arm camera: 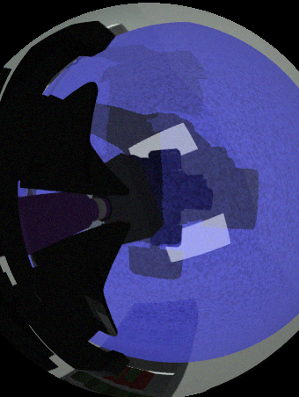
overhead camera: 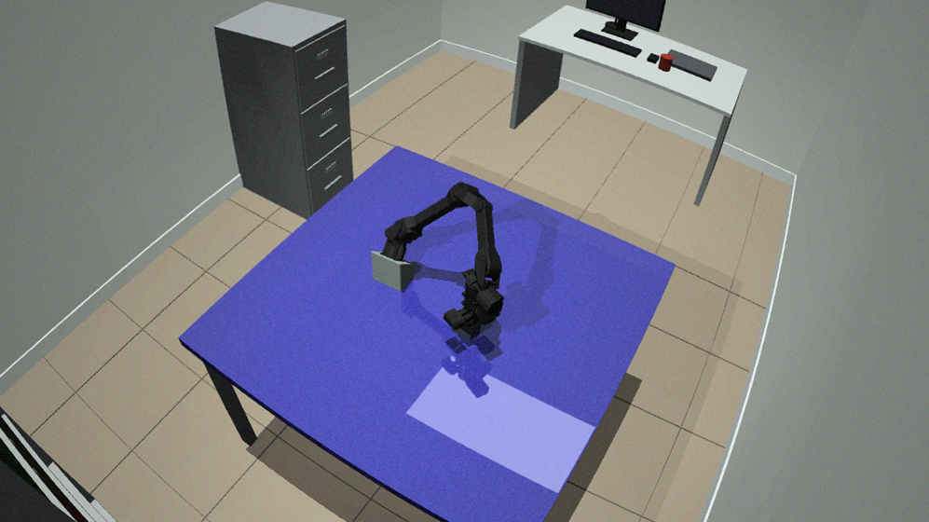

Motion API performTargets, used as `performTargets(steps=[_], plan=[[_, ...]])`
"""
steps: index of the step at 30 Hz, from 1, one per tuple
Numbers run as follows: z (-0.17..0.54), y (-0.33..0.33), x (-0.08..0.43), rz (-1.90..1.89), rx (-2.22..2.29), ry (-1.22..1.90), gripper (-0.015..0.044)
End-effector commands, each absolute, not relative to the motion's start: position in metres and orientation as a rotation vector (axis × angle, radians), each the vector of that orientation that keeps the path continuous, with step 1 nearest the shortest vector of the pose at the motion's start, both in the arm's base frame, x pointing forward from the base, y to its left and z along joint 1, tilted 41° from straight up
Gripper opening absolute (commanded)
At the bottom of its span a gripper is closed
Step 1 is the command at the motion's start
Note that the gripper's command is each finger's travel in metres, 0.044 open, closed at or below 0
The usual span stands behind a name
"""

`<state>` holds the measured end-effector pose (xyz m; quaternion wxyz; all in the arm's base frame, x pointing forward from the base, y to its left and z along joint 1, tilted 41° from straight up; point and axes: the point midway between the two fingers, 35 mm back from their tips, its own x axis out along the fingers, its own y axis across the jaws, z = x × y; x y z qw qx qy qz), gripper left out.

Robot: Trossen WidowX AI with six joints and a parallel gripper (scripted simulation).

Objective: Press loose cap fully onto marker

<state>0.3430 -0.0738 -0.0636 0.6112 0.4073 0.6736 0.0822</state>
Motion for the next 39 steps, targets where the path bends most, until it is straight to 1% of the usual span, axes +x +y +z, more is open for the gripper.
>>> performTargets(steps=[1,32,39], plan=[[-0.0656,-0.0717,0.3437,0.193,0.935,1.559,0.0],[-0.0658,-0.072,0.3443,0.193,0.935,1.559,0.0],[-0.0639,-0.0741,0.3436,0.19,0.94,1.555,0.0184]])
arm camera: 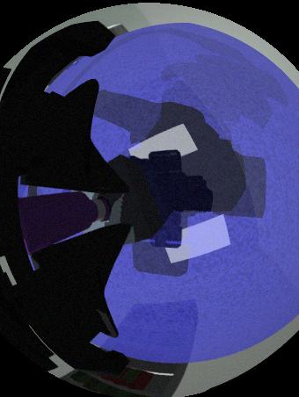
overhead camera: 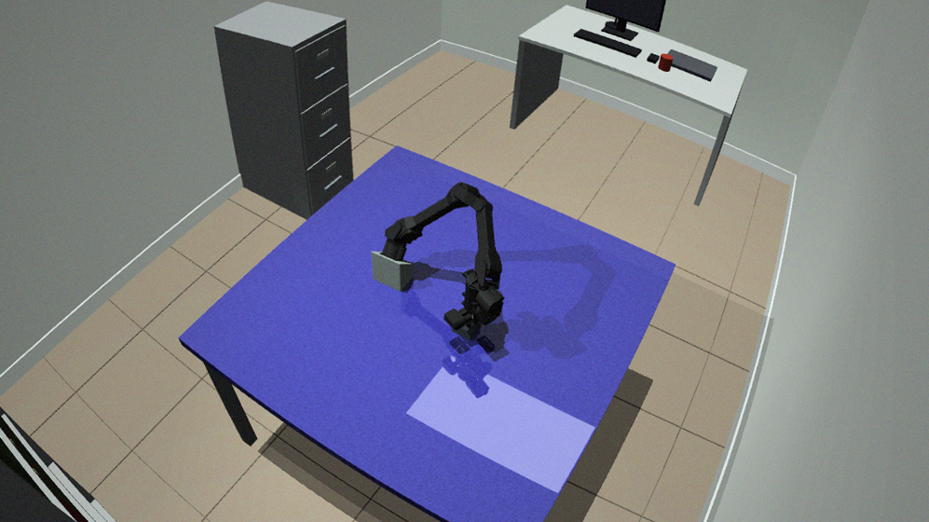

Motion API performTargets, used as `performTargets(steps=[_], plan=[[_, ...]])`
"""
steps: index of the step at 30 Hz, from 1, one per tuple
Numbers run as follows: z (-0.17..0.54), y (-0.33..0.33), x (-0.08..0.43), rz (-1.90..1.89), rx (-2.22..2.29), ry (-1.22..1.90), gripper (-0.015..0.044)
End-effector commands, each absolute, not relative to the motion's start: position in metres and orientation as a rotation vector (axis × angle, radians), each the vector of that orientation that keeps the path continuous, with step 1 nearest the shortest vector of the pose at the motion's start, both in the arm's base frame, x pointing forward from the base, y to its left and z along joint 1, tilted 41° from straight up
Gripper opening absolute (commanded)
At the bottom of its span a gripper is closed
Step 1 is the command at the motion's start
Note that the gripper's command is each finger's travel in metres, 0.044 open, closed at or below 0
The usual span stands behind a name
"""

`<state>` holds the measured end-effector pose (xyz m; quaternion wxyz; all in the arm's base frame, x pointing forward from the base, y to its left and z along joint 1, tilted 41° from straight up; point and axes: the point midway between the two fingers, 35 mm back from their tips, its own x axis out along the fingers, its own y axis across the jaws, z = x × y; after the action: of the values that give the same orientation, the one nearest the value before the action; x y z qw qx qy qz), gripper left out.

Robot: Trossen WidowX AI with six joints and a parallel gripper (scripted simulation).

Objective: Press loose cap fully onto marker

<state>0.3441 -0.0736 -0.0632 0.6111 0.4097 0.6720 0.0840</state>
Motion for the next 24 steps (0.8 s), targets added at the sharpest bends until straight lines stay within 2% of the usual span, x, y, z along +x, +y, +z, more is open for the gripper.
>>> performTargets(steps=[1,10,13,17,21,24], plan=[[-0.064,-0.074,0.344,0.19,0.94,1.555,0.021],[-0.064,-0.074,0.344,0.19,0.94,1.555,0.044],[-0.055,-0.083,0.344,0.189,0.94,1.554,0.044],[-0.009,-0.121,0.339,0.19,0.944,1.554,0.044],[-0.006,-0.123,0.338,0.19,0.944,1.554,0.044],[0.001,-0.127,0.332,0.267,0.86,1.531,0.0361]])
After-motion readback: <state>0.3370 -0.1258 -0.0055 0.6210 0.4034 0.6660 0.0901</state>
